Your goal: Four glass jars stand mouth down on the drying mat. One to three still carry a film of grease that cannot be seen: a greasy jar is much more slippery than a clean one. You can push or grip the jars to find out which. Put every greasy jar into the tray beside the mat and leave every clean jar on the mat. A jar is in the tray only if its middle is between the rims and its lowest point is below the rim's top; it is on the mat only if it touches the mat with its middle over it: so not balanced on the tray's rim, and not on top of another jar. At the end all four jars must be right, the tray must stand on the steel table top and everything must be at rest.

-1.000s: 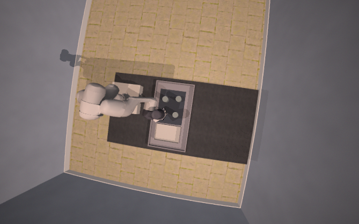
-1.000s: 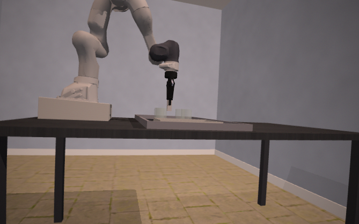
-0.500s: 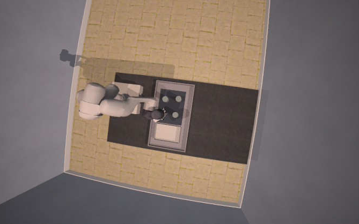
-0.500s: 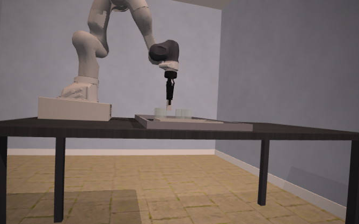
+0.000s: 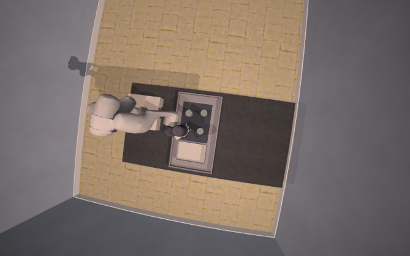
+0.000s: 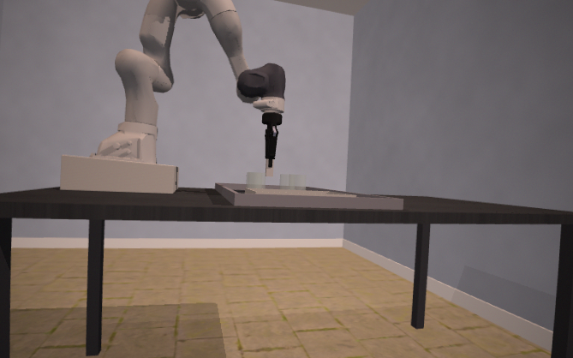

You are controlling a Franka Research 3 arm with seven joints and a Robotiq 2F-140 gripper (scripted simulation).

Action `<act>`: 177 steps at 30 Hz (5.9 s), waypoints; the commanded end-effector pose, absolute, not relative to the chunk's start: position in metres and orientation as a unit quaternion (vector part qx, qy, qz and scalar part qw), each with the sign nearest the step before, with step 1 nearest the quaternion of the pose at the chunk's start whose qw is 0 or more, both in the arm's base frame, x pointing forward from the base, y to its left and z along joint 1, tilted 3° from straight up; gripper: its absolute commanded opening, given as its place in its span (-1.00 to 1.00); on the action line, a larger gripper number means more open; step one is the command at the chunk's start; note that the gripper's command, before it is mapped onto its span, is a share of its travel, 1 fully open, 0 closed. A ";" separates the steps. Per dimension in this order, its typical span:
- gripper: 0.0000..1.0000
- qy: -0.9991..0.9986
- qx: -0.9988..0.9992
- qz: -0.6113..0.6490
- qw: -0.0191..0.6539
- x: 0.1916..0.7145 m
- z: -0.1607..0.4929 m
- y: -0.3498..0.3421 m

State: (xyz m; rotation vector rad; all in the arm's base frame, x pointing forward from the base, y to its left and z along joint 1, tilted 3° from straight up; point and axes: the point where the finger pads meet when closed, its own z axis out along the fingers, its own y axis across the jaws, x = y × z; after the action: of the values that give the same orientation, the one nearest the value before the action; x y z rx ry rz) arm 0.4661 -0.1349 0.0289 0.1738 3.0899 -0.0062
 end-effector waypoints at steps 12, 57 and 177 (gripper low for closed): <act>-1.00 0.998 0.053 -0.002 0.024 0.465 0.031 -0.134; -1.00 0.998 0.053 -0.002 0.024 0.461 0.034 -0.134; -1.00 0.998 0.053 -0.002 0.024 0.514 0.103 0.017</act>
State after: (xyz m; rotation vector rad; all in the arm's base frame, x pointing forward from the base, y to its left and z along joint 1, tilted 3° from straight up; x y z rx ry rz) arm 0.5127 0.0053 0.1047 0.0198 3.0813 0.0125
